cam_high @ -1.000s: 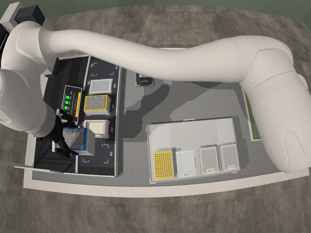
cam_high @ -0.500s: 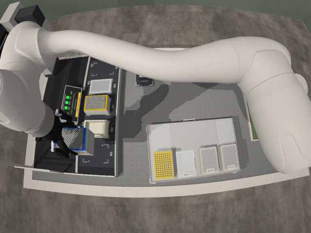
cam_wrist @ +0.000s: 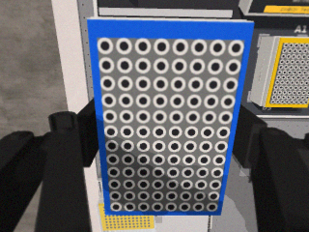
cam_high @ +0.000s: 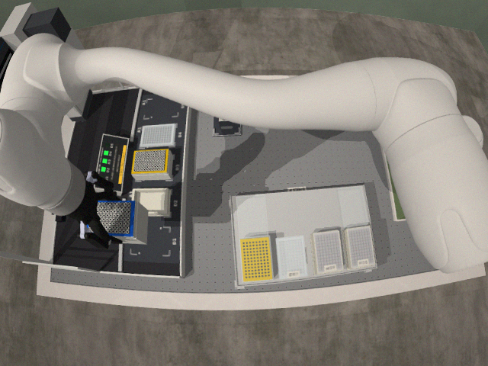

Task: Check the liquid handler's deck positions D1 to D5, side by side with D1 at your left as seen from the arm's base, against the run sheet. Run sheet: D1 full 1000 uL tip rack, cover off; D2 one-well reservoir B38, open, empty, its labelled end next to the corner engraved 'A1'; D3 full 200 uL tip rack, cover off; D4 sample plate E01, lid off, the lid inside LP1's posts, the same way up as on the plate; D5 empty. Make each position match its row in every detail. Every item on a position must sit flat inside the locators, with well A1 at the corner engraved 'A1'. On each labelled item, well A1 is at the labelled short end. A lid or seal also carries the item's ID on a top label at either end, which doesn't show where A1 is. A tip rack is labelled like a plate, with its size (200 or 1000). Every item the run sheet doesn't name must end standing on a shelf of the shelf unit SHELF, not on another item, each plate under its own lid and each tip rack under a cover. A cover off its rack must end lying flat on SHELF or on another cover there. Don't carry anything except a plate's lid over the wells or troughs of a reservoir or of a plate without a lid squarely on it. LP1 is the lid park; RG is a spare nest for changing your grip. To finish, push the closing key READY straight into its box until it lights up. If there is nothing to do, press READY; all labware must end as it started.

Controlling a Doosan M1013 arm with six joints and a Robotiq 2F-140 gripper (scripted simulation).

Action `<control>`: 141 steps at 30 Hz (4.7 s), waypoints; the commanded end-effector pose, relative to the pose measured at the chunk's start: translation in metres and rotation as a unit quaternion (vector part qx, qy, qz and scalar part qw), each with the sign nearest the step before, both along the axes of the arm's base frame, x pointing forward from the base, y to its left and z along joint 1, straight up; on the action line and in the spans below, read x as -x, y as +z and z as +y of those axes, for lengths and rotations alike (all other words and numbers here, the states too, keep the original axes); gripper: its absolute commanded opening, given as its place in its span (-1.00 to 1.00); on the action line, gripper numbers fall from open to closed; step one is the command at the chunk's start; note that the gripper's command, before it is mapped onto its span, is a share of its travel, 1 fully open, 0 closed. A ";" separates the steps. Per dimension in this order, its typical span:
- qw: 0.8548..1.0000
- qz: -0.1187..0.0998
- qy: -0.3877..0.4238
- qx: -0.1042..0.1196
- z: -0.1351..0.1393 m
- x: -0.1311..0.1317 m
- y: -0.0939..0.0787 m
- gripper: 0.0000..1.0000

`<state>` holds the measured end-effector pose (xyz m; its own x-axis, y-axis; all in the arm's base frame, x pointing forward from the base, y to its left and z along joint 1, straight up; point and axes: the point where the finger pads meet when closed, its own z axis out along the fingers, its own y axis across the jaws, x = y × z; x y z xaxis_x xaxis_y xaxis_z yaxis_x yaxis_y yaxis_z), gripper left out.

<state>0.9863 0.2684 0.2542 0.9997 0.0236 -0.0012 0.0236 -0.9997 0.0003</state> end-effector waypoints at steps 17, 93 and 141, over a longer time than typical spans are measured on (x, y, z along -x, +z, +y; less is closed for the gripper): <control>1.000 -0.001 0.000 0.000 0.000 0.000 0.002 -0.80; 1.000 -0.001 0.000 0.000 0.000 0.000 -0.100 -0.80; 1.000 -0.001 0.000 0.000 0.000 0.000 -0.170 -0.80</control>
<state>0.9861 0.2685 0.0842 0.9997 0.0237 -0.0013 0.0237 -0.9997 0.0003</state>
